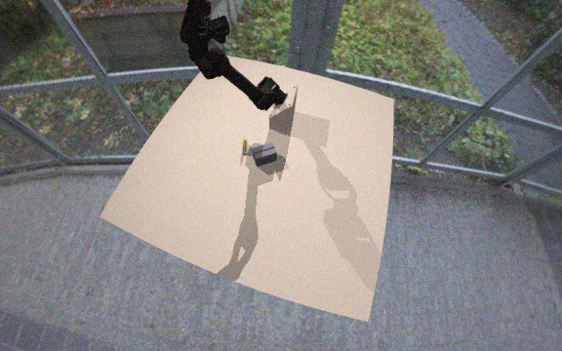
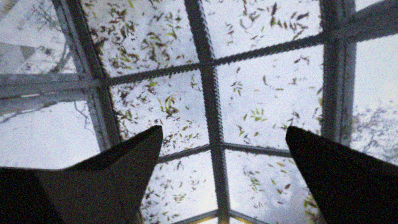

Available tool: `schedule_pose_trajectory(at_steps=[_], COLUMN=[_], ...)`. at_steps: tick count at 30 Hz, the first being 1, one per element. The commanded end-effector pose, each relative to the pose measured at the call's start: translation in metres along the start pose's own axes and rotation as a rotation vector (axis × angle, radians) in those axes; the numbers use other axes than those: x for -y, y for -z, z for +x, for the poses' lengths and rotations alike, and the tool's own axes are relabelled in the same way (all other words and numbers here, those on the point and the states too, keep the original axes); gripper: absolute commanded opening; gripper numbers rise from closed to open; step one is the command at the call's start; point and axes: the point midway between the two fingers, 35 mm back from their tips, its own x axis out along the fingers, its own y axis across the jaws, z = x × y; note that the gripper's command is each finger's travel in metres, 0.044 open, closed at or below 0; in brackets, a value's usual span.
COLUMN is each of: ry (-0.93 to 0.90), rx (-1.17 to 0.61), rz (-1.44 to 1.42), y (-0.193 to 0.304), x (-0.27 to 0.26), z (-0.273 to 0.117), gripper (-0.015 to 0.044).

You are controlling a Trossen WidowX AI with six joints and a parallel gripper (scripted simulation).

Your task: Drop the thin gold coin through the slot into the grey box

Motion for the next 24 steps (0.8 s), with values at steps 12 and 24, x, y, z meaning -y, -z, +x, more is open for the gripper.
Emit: schedule_pose_trajectory(at_steps=[12, 24], ry=[0.358, 0.821], rx=[-0.123, -0.422], rz=[-0.142, -0.306], y=[0.009, 0.041], x=[0.154, 0.343], z=[0.027, -0.035], gripper=[0.0161, 0.0161])
